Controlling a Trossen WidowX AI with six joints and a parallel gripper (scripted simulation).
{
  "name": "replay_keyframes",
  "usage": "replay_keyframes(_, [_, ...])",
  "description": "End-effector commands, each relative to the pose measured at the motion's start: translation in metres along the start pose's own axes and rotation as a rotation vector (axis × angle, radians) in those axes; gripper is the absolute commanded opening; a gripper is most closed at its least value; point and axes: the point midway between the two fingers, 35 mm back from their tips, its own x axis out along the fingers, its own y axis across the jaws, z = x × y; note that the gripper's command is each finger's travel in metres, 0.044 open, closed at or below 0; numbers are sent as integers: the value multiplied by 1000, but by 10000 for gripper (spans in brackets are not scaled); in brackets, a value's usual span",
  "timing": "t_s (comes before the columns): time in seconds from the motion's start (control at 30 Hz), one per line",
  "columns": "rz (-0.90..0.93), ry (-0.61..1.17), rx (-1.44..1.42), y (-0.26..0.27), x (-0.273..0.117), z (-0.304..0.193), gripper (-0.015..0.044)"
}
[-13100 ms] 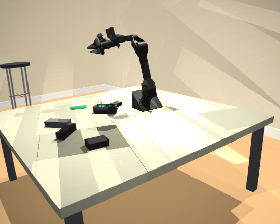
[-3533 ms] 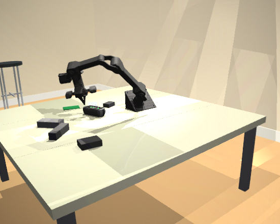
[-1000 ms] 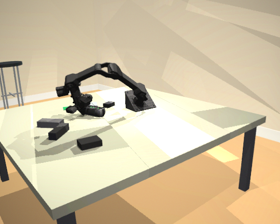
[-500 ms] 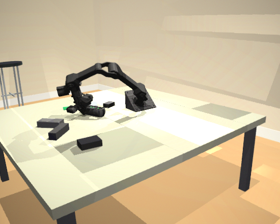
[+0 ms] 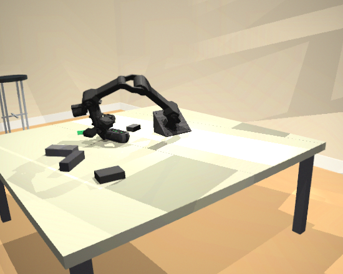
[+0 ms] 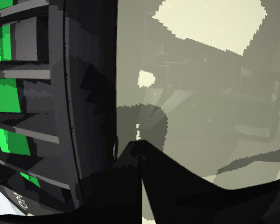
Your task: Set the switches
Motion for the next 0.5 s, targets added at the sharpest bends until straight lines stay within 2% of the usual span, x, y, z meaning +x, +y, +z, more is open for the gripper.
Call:
replay_keyframes(0.0, [5,-2,3,8,1,1,0])
replay_keyframes(0.47, [5,-2,4,23,6,3,0])
